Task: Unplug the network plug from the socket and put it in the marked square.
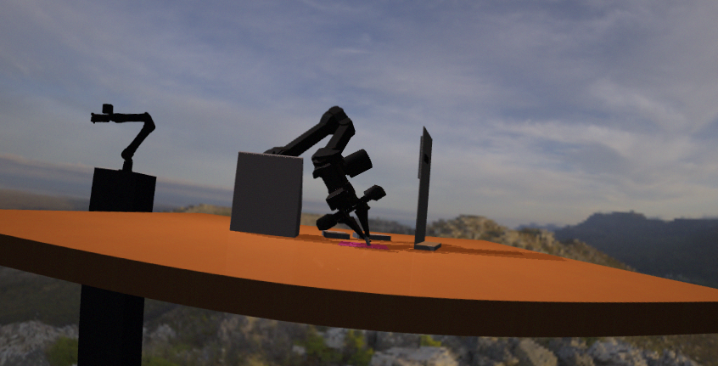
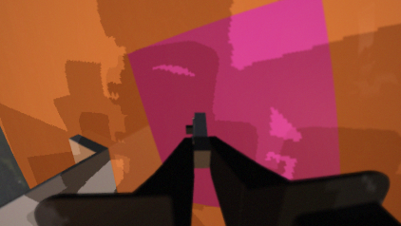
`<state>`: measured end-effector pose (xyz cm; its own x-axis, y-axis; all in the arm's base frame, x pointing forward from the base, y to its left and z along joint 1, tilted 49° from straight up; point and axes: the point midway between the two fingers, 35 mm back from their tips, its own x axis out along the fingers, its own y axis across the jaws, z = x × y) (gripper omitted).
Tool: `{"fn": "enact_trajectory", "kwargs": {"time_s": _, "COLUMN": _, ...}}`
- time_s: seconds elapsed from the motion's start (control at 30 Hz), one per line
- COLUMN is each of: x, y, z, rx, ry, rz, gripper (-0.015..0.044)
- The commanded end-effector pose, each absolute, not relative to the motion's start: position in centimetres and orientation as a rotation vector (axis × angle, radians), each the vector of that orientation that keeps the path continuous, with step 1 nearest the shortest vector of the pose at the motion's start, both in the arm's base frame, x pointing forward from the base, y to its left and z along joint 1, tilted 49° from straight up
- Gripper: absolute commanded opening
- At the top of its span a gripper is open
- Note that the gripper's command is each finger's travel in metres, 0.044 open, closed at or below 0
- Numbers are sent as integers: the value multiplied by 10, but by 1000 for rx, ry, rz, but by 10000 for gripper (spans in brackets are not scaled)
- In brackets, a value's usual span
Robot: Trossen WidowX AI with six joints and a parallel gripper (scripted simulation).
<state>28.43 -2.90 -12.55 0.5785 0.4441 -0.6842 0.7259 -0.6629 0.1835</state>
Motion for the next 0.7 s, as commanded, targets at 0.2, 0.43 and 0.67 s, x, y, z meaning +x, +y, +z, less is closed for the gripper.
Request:
{"fn": "enact_trajectory", "kwargs": {"time_s": 0.2, "x": 284, "y": -29, "z": -125, "rx": 2363, "ry": 938, "rz": -846, "gripper": 156}}
{"fn": "enact_trajectory", "kwargs": {"time_s": 0.43, "x": 283, "y": -31, "z": -124, "rx": 2362, "ry": 937, "rz": -847, "gripper": 156}}
{"fn": "enact_trajectory", "kwargs": {"time_s": 0.67, "x": 278, "y": -35, "z": -119, "rx": 2362, "ry": 937, "rz": -850, "gripper": 156}}
